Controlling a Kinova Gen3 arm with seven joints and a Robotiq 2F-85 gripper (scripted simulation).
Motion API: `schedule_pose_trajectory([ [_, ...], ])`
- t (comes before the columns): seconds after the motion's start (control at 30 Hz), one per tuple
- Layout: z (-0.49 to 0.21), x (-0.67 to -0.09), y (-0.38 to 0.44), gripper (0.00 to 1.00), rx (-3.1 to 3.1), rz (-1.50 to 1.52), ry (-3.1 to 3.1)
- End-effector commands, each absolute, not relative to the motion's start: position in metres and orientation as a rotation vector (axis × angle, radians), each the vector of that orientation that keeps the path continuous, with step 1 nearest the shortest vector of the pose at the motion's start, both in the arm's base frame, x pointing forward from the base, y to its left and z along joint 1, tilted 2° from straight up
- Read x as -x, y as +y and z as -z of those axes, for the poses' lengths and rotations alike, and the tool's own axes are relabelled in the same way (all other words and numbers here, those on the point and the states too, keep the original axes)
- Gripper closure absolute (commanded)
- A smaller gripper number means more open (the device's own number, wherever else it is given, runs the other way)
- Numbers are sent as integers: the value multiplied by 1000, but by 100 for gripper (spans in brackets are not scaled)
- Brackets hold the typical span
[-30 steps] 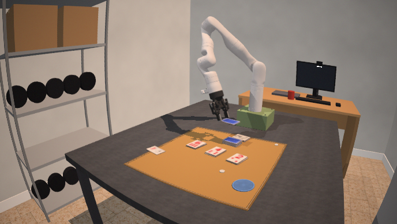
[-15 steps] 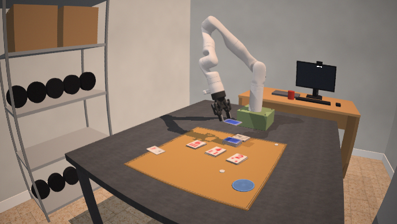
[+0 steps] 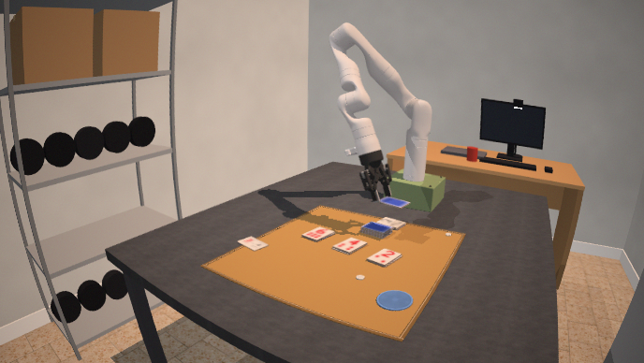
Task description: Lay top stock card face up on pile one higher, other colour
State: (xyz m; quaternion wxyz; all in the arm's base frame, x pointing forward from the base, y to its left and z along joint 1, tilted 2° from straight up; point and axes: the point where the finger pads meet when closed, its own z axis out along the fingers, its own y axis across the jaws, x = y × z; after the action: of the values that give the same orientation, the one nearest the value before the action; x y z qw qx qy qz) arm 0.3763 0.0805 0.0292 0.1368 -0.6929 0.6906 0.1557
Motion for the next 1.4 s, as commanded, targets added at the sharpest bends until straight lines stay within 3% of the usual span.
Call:
schedule_pose_trajectory([
  [0.0, -31, -374, 104, 29, 2042, -451, 1969],
  [0.5, -32, -374, 150, 29, 2042, -451, 1969],
  [1.37, -25, -374, 152, 29, 2042, -451, 1969],
])
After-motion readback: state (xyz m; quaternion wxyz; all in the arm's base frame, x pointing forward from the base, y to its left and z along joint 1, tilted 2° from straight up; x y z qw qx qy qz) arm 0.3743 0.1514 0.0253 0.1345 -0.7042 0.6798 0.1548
